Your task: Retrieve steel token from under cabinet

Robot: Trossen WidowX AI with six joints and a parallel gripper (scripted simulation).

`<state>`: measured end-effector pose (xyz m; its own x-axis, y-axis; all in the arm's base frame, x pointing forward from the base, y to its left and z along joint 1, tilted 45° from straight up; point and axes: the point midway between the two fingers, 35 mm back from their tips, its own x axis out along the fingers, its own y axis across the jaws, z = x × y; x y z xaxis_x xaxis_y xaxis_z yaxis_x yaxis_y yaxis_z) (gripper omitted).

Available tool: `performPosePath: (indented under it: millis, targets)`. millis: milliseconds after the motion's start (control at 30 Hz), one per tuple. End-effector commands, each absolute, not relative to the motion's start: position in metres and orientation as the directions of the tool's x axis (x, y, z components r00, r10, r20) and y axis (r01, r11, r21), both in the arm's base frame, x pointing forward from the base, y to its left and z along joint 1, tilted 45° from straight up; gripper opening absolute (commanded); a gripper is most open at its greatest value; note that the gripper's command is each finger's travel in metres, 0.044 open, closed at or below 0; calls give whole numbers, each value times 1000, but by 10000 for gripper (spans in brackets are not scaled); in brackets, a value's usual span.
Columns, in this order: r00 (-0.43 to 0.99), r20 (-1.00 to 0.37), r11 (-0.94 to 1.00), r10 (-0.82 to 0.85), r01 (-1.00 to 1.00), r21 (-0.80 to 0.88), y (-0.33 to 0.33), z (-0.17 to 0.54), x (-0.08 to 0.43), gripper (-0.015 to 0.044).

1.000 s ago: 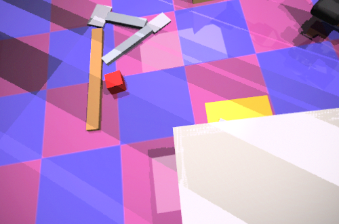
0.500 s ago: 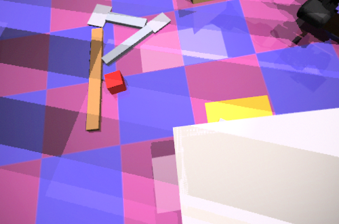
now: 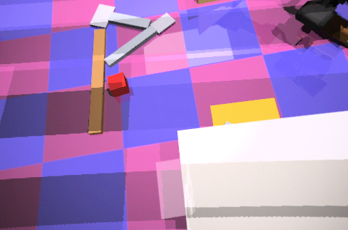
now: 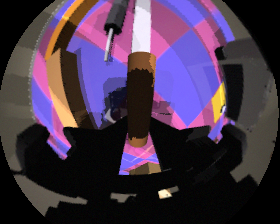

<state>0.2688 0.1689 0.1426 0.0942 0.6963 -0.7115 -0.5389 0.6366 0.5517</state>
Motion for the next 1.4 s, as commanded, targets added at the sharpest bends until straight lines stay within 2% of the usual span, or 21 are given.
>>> performPosePath:
  millis: [0,1367]
  targets:
    - [103,-705,634,701,-542,551,163,140,270,0]
    - [101,-708,636,699,-541,550,122,97,265,0]
